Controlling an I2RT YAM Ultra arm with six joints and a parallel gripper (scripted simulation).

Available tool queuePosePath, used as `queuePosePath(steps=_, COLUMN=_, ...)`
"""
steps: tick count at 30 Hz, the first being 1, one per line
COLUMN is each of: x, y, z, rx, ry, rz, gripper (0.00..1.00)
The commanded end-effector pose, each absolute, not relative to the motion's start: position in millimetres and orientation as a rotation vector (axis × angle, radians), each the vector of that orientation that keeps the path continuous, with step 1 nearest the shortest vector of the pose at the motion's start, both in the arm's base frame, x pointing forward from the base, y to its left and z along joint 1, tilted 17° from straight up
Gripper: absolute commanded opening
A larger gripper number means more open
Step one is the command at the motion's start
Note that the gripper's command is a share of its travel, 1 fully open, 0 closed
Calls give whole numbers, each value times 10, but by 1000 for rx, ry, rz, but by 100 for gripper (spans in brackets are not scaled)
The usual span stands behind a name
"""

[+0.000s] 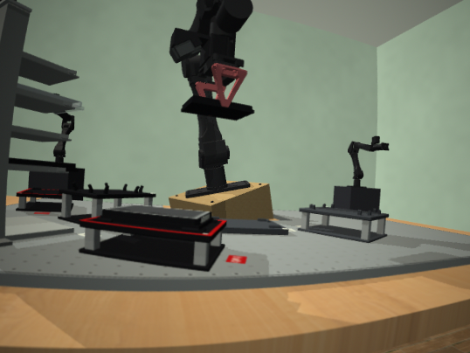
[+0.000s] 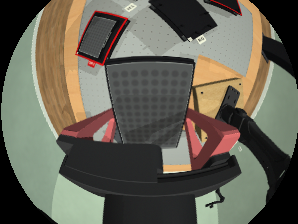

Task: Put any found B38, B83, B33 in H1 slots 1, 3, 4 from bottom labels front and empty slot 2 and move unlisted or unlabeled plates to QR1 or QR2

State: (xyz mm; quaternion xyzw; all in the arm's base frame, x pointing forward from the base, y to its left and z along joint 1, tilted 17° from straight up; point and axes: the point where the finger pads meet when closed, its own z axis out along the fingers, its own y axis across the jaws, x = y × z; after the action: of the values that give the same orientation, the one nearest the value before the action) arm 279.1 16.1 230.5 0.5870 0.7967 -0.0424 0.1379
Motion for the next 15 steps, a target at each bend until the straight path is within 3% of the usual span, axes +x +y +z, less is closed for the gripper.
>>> queuePosePath(steps=1, x=2771, y=251, z=2316, rx=1804, ry=2202, rz=-92, gripper=86)
queuePosePath(steps=15, x=2659, y=624, z=2203, rx=1966, ry=2060, rz=-61, gripper=86)
